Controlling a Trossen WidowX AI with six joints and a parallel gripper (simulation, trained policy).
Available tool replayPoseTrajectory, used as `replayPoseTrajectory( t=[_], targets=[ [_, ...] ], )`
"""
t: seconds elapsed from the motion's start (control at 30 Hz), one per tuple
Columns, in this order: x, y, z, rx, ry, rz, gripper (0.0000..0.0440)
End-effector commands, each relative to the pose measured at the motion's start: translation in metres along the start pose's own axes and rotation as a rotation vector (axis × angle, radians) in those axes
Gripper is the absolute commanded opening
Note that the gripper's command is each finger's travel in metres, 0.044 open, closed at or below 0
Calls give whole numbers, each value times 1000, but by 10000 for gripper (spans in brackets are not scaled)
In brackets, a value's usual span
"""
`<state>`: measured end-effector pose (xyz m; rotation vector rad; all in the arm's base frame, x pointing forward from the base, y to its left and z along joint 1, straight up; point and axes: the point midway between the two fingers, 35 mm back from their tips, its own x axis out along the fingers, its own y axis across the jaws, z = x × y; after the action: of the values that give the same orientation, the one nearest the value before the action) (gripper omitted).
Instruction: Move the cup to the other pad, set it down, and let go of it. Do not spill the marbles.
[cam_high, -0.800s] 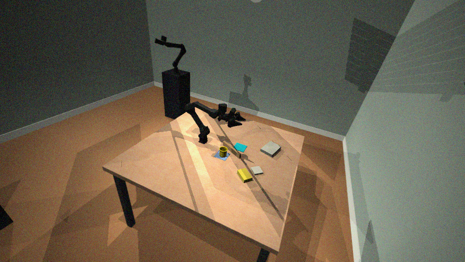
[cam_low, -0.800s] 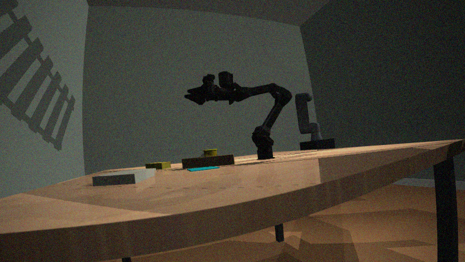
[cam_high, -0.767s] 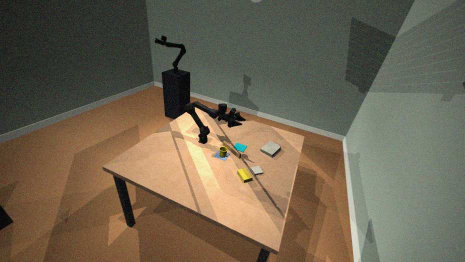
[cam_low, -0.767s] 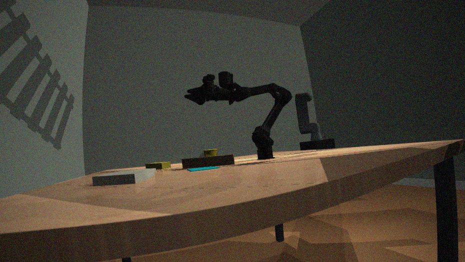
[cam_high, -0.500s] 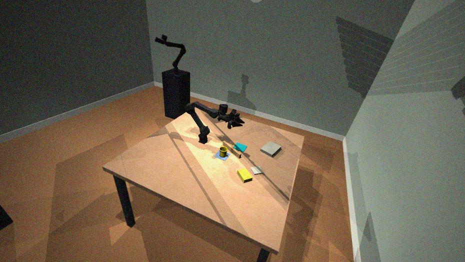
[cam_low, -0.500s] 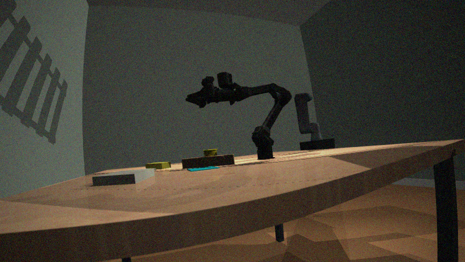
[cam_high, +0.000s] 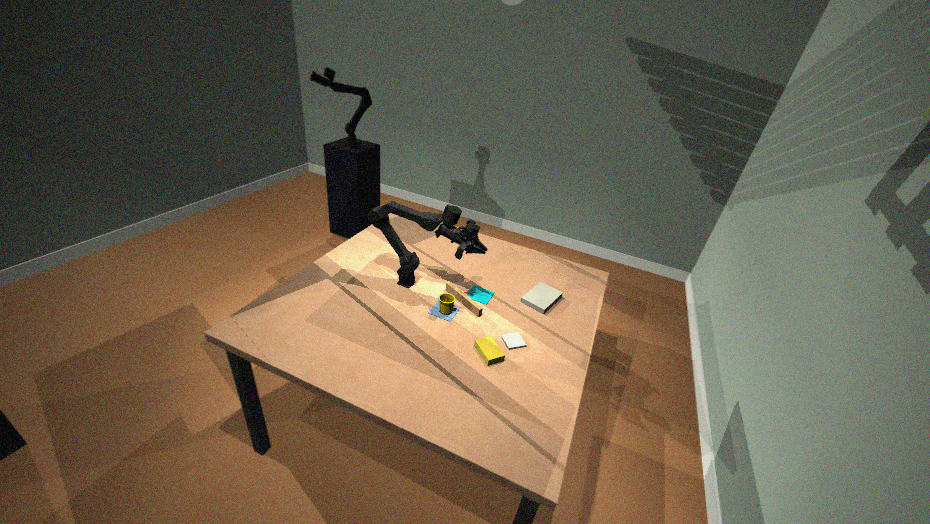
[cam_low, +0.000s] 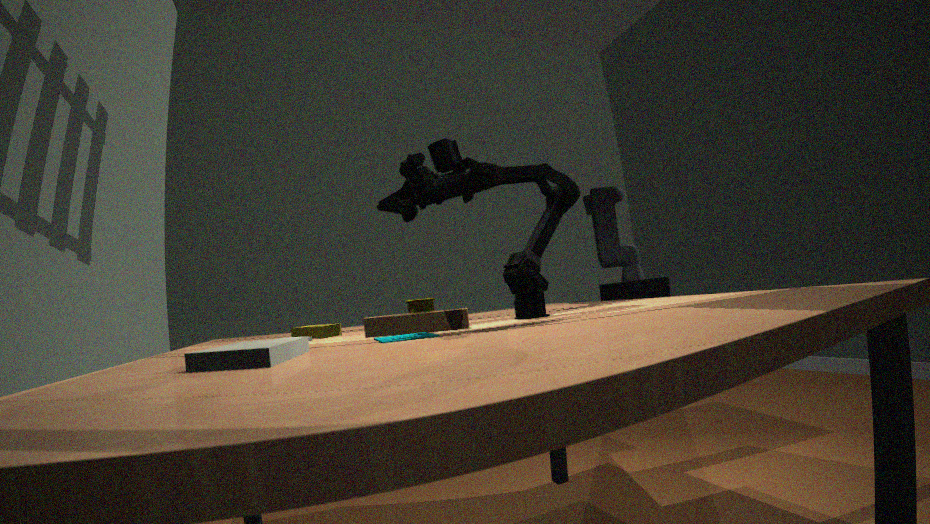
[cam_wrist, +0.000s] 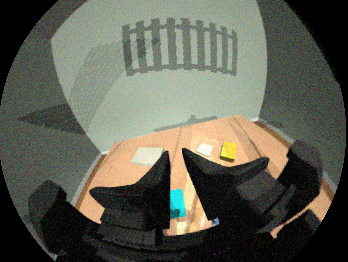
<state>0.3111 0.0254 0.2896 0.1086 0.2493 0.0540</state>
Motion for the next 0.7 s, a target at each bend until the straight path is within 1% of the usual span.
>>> replayPoseTrajectory(
  t=[0.0,0.67],
  targets=[
    [2,4,-2,25,48,6,83],
    [0,17,-33,92,385,-10,103]
  ],
)
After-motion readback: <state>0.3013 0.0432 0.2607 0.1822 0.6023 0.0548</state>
